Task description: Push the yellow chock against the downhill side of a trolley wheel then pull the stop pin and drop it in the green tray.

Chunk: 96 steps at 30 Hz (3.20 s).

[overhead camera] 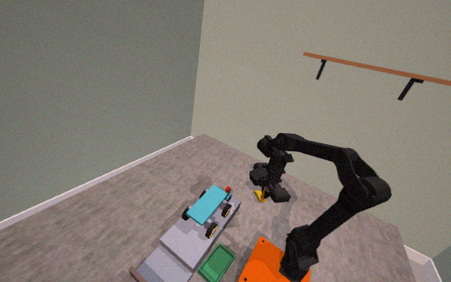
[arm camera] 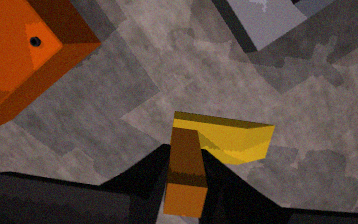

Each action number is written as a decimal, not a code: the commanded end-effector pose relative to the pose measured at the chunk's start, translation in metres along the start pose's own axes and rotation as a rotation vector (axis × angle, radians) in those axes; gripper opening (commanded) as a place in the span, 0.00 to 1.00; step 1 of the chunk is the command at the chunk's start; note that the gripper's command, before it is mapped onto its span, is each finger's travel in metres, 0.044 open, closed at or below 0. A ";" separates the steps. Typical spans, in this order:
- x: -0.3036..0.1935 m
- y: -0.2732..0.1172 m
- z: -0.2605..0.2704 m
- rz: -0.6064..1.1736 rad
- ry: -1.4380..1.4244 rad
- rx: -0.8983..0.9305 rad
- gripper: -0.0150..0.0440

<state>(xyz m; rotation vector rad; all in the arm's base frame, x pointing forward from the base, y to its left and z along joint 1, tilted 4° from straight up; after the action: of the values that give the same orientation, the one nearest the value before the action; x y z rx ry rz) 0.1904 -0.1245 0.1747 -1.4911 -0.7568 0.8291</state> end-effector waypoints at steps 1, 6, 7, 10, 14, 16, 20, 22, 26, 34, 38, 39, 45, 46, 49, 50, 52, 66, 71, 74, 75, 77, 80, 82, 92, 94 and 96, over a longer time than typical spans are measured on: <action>0.000 0.000 0.000 -0.001 0.135 0.002 0.25; 0.000 0.000 0.000 -0.001 0.307 0.003 0.25; 0.000 0.000 0.000 -0.001 0.341 0.003 0.25; 0.000 0.000 0.000 0.000 0.444 0.003 0.25; 0.000 0.000 0.000 0.000 0.582 0.004 0.25; 0.000 0.000 0.000 0.000 0.650 0.004 0.25; 0.000 0.000 0.000 0.001 0.782 0.005 0.25; 0.000 0.000 0.000 0.001 0.804 0.005 0.25; 0.000 0.000 0.000 0.001 0.804 0.005 0.25; 0.018 0.001 0.006 -0.001 0.814 0.006 0.25; 0.032 0.001 0.010 -0.002 0.818 0.007 0.25; 0.035 0.001 0.011 -0.002 0.818 0.007 0.25; 0.055 0.001 0.017 -0.003 0.819 0.008 0.25; 0.058 0.001 0.018 -0.004 0.819 0.008 0.25; 0.068 0.001 0.021 -0.004 0.819 0.009 0.25; 0.071 0.001 0.022 -0.004 0.819 0.009 0.25; 0.078 0.001 0.025 -0.005 0.819 0.010 0.25; 0.122 0.002 0.043 -0.008 0.819 0.013 0.25; 0.137 0.003 0.050 -0.009 0.819 0.014 0.25; 0.146 0.003 0.055 -0.009 0.819 0.015 0.25; 0.149 0.004 0.056 -0.009 0.819 0.015 0.25; 0.156 0.004 0.060 -0.010 0.819 0.015 0.25; 0.167 0.006 0.066 -0.010 0.819 0.016 0.25; 0.173 0.006 0.069 -0.010 0.819 0.017 0.25; 0.206 0.010 0.088 -0.012 0.819 0.019 0.25; 0.214 0.011 0.092 -0.013 0.819 0.020 0.25; 0.222 0.012 0.096 -0.013 0.819 0.020 0.25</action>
<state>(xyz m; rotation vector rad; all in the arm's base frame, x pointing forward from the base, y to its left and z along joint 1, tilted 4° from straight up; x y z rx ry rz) 0.2249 0.0991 0.1445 -1.6274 -0.1391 0.1689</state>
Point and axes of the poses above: the point midway between the two fingers, 35 mm back from their tips, its own y axis out along the fingers, its own z axis across the jaws, x = y × z, the point moved 5 cm from there along -y, back along the fingers, and after that the axes turned 7 degrees about -y, right-handed, at the moved point
